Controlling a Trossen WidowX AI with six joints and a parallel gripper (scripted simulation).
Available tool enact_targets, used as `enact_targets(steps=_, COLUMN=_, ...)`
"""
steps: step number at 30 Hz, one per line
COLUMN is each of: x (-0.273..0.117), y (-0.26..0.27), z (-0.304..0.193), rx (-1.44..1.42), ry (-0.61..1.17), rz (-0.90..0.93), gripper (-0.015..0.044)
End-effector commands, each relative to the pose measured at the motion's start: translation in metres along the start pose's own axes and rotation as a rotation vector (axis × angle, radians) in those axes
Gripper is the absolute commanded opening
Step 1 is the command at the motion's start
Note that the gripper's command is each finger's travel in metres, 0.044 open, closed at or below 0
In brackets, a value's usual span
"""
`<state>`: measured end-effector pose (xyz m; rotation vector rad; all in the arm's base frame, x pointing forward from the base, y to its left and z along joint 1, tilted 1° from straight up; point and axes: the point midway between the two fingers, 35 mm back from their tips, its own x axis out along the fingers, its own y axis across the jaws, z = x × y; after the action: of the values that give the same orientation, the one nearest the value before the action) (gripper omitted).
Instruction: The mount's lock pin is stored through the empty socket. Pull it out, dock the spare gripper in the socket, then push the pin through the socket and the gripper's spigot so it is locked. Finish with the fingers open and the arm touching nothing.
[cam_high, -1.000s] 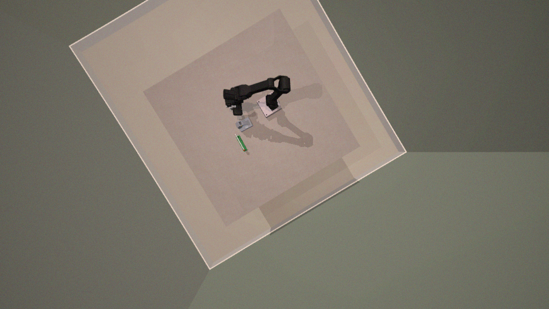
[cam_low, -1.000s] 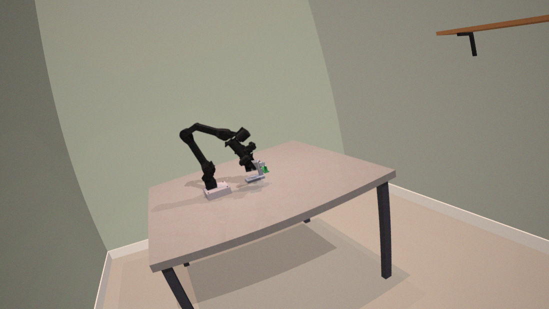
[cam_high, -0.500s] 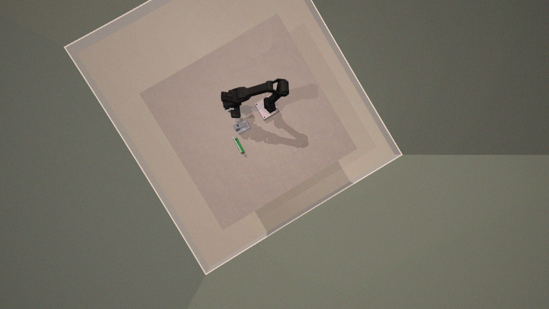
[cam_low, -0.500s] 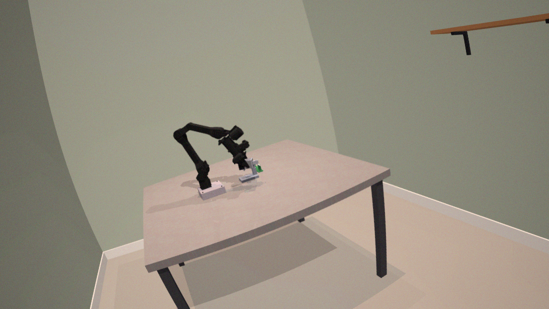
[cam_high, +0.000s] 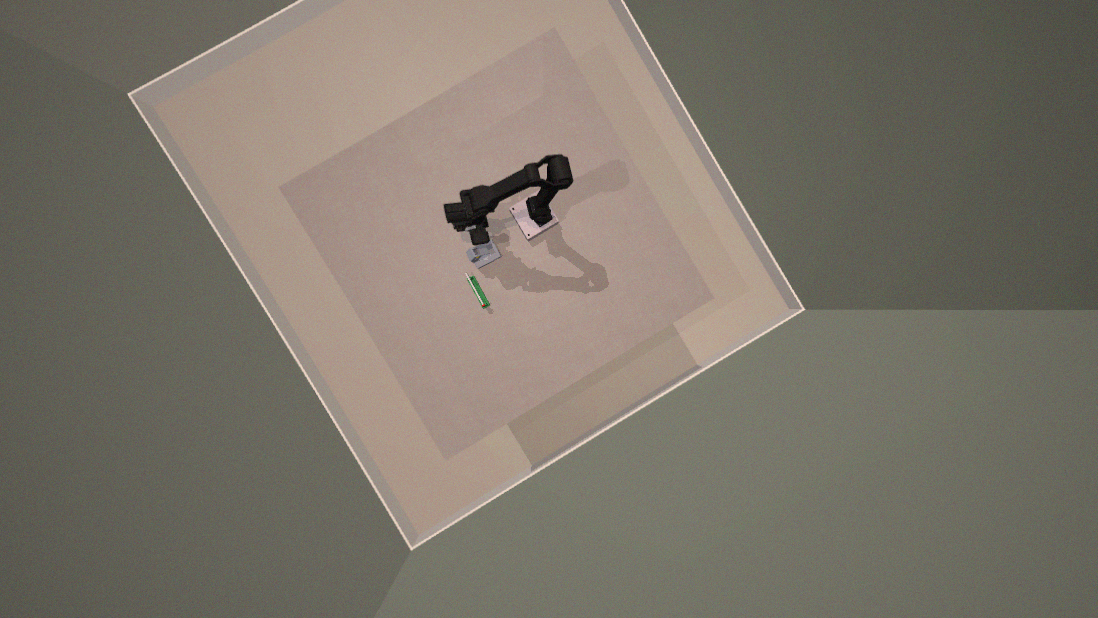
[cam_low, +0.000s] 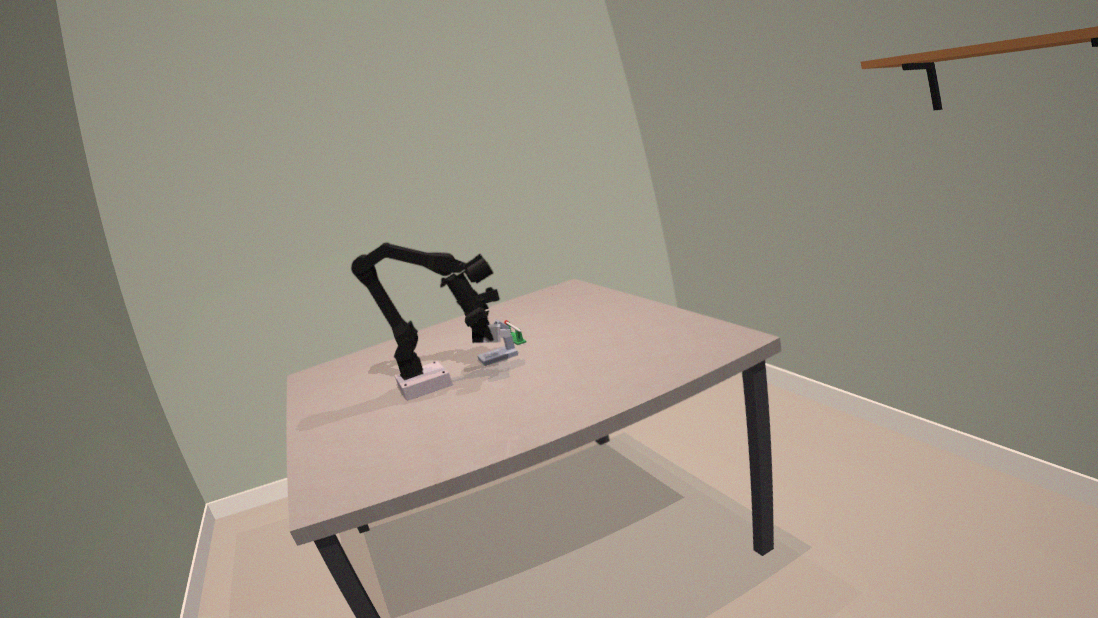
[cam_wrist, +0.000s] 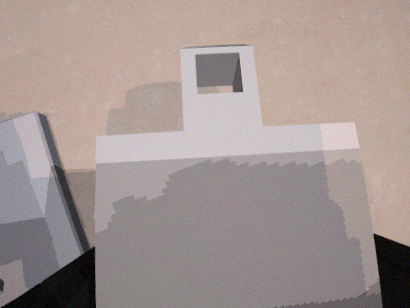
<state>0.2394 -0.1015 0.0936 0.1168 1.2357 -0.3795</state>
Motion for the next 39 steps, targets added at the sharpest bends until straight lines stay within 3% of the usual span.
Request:
enact_targets(steps=1, x=-0.002, y=0.005, z=-0.002, rx=-0.040, ry=0.030, rz=-0.032, gripper=0.0000)
enact_targets(steps=39, x=-0.024, y=0.045, z=-0.040, rx=-0.598, ry=0.286, rz=-0.395, gripper=0.0000)
